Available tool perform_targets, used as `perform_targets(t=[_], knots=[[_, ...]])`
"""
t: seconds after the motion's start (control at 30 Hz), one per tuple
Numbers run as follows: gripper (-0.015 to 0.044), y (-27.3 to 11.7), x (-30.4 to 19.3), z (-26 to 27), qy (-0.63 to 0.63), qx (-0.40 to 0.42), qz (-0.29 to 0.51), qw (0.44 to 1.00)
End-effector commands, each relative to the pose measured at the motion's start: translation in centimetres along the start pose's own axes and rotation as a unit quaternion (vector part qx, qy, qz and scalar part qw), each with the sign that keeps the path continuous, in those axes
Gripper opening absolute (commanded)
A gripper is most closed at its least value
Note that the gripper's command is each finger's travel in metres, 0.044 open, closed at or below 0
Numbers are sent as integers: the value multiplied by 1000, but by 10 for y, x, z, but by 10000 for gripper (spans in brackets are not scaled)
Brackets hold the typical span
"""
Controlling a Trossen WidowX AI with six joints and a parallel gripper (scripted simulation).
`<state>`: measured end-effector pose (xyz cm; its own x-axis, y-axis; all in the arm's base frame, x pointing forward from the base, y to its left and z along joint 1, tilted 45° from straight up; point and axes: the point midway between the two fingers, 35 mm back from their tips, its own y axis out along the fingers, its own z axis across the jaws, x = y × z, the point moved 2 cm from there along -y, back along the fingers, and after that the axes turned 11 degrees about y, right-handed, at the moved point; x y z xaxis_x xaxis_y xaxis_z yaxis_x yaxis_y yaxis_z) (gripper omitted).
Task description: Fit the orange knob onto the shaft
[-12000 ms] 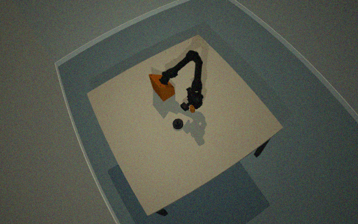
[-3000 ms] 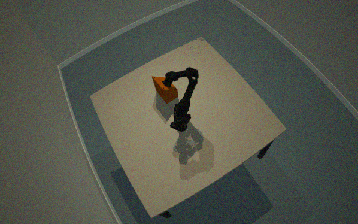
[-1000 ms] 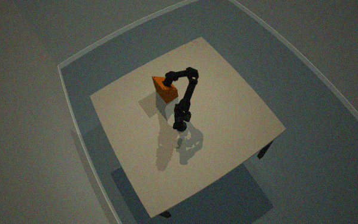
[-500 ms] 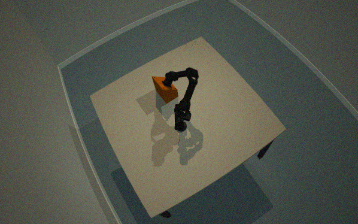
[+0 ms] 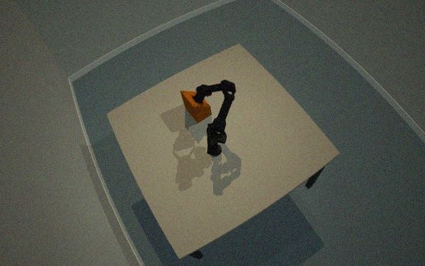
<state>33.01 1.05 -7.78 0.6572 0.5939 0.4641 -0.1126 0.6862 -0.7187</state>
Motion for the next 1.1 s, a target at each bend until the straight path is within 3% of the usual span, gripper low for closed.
perform_targets(t=[0.0,0.77,1.07], knots=[[0,1,0,-1,0,-1,-2,1000],[0,17,0,1,-8,1,1,1000],[236,17,0,1,-8,1,1,1000]])
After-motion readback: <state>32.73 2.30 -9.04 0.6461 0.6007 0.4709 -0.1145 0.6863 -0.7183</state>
